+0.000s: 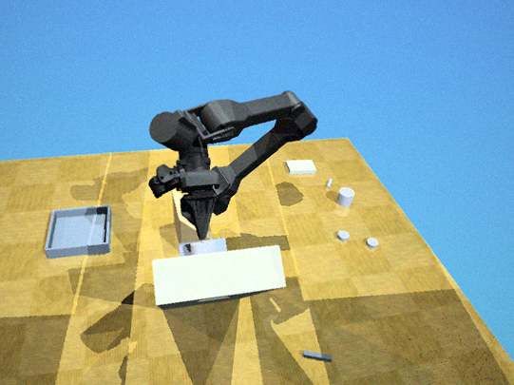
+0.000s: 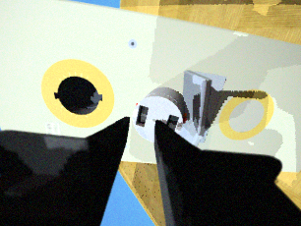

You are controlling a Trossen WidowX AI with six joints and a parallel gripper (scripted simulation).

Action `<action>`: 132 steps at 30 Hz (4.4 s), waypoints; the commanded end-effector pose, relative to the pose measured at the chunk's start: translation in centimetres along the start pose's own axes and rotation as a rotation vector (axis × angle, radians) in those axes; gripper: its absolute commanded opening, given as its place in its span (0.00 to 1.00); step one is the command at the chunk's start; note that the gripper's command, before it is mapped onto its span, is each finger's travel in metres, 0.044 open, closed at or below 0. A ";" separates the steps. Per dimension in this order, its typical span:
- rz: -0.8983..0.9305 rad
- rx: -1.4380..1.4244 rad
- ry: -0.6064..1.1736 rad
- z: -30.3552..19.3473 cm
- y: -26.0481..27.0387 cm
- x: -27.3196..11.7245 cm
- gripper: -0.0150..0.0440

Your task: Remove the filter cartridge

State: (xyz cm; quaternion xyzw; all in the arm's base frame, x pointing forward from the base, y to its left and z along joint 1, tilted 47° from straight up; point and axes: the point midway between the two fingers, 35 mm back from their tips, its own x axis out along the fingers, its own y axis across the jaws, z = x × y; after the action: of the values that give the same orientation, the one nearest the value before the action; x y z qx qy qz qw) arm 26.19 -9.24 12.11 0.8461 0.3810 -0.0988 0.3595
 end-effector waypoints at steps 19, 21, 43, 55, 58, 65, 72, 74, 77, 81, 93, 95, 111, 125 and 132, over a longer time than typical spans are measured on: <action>0.001 0.000 0.000 0.0 0.0 0.0 0.43; 0.001 0.000 0.000 0.0 0.0 0.0 0.43; -0.335 -0.012 0.005 -0.1 0.6 0.2 0.43; -0.335 -0.012 0.005 -0.1 0.6 0.2 0.43; -0.335 -0.012 0.005 -0.1 0.6 0.2 0.43; -0.335 -0.012 0.005 -0.1 0.6 0.2 0.43; -0.335 -0.012 0.005 -0.1 0.6 0.2 0.43; -0.335 -0.012 0.005 -0.1 0.6 0.2 0.43; -0.335 -0.012 0.005 -0.1 0.6 0.2 0.43; -0.335 -0.012 0.005 -0.1 0.6 0.2 0.43; 0.013 -0.011 0.004 -0.1 7.2 -1.0 0.43; 0.013 -0.011 0.004 -0.1 7.2 -1.0 0.43; -0.007 -0.019 -0.006 0.0 13.3 -5.6 1.00; -0.257 -1.030 0.128 0.3 5.7 -2.7 0.77; -0.328 -1.536 0.329 -0.1 1.7 -1.9 0.77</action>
State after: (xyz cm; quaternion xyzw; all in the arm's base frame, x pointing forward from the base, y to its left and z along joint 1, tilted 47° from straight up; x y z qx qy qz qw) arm 29.20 -14.26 16.93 0.5660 0.4867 0.0767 0.6609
